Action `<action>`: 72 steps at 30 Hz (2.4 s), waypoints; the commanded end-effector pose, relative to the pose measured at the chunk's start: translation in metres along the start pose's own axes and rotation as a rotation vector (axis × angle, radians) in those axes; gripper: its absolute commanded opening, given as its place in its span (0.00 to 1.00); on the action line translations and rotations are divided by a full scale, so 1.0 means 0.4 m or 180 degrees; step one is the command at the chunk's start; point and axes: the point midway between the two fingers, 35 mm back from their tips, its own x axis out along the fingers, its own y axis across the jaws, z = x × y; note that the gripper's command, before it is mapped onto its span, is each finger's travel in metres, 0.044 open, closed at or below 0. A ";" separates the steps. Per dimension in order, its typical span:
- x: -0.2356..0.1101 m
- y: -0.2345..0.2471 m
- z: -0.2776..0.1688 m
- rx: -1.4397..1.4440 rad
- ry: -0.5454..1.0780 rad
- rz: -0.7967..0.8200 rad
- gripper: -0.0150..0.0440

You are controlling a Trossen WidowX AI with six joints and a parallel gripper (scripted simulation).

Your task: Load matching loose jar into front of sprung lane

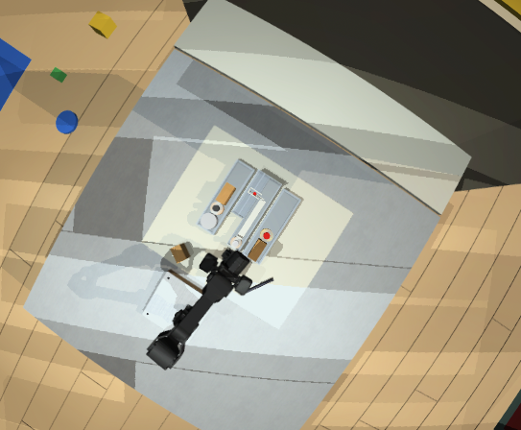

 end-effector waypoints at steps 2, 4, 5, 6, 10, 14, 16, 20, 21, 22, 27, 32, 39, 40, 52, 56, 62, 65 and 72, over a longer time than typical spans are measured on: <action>0.019 -0.001 -0.001 -0.0005 0.0000 -0.0010 1.00; 0.027 -0.001 -0.001 -0.0005 0.0000 -0.0010 1.00; 0.031 -0.001 -0.001 -0.0005 0.0000 -0.0010 1.00; 0.035 -0.001 -0.001 -0.0005 0.0000 -0.0010 1.00; 0.041 -0.001 -0.002 -0.0005 0.0000 -0.0010 0.96; 0.041 -0.001 -0.002 -0.0005 0.0000 -0.0010 0.78; 0.041 -0.001 -0.002 -0.0005 0.0000 -0.0010 0.69; 0.041 -0.001 -0.002 -0.0005 0.0000 -0.0010 0.58; 0.041 -0.001 -0.002 -0.0005 0.0000 -0.0010 0.57; 0.041 -0.001 -0.002 -0.0005 0.0000 -0.0010 0.55; 0.039 -0.001 -0.001 -0.0005 0.0000 -0.0010 0.43; -0.022 -0.007 0.006 -0.0005 -0.0001 -0.0011 0.25; -0.126 -0.014 0.004 -0.0005 -0.0002 -0.0012 0.25; -0.141 -0.015 0.002 -0.0005 -0.0001 -0.0013 0.25; -0.205 -0.006 0.013 -0.0003 -0.0003 -0.0012 0.25; -0.172 0.017 0.056 0.0000 -0.0009 -0.0008 0.25; -0.118 0.057 0.114 0.0004 -0.0015 -0.0003 0.25; -0.095 0.075 0.135 0.0005 -0.0017 0.0000 0.25; -0.069 0.076 0.137 0.0005 -0.0017 0.0000 0.25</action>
